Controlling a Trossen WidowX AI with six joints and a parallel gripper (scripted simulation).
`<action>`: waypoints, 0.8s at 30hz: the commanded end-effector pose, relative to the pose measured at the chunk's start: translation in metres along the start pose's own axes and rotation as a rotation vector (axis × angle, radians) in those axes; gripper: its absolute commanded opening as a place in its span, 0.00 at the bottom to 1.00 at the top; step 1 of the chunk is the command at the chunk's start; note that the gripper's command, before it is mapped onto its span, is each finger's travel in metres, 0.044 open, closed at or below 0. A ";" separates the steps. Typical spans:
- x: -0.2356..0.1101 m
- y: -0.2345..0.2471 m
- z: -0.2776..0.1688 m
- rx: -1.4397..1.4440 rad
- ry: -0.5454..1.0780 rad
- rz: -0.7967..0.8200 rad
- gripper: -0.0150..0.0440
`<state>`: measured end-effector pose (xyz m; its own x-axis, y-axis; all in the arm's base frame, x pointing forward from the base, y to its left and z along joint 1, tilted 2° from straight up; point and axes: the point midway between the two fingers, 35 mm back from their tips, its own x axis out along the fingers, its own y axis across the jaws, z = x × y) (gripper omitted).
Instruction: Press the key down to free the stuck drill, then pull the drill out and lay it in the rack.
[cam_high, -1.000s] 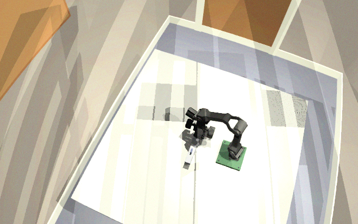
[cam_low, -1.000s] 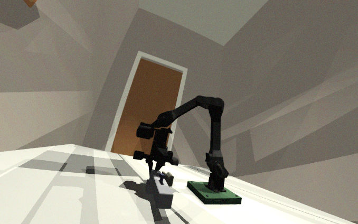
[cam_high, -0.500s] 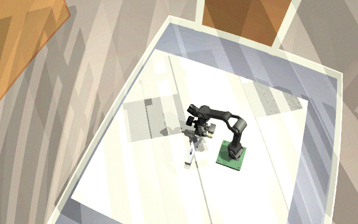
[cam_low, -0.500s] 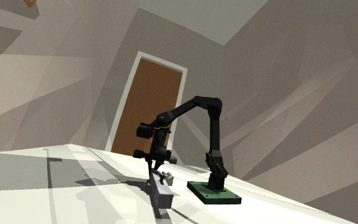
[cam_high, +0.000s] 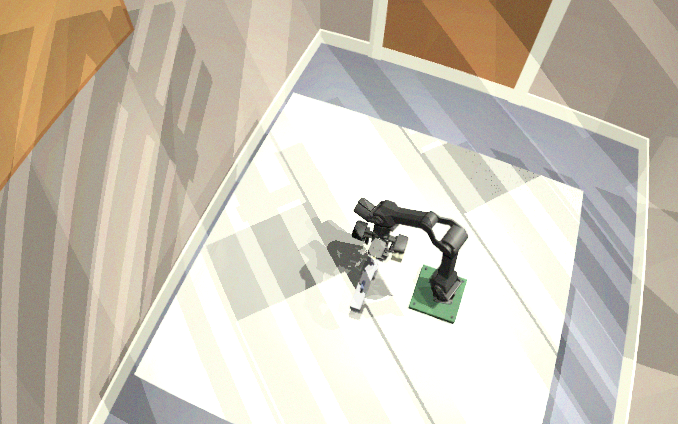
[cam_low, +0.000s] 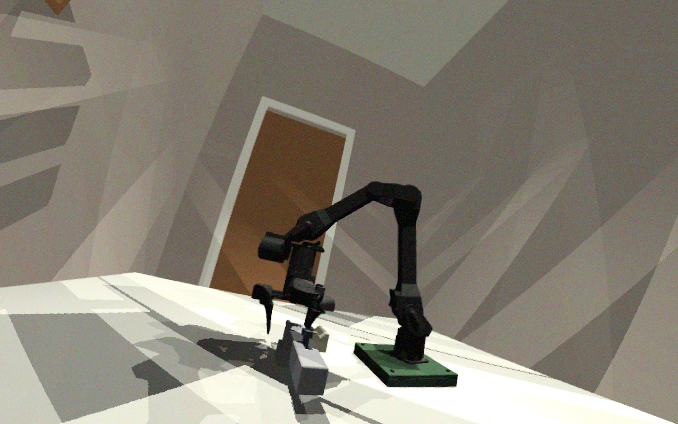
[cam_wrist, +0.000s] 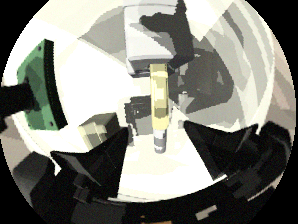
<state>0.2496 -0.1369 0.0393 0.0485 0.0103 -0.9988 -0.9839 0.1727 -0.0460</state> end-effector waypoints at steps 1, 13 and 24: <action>0.001 0.000 0.003 0.002 0.001 -0.002 1.00; 0.004 0.000 0.010 0.002 0.001 -0.002 1.00; 0.005 -0.001 0.013 -0.002 -0.001 -0.003 0.87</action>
<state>0.2526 -0.1237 0.0348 0.0513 0.0108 -0.9986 -0.9840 0.1714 -0.0487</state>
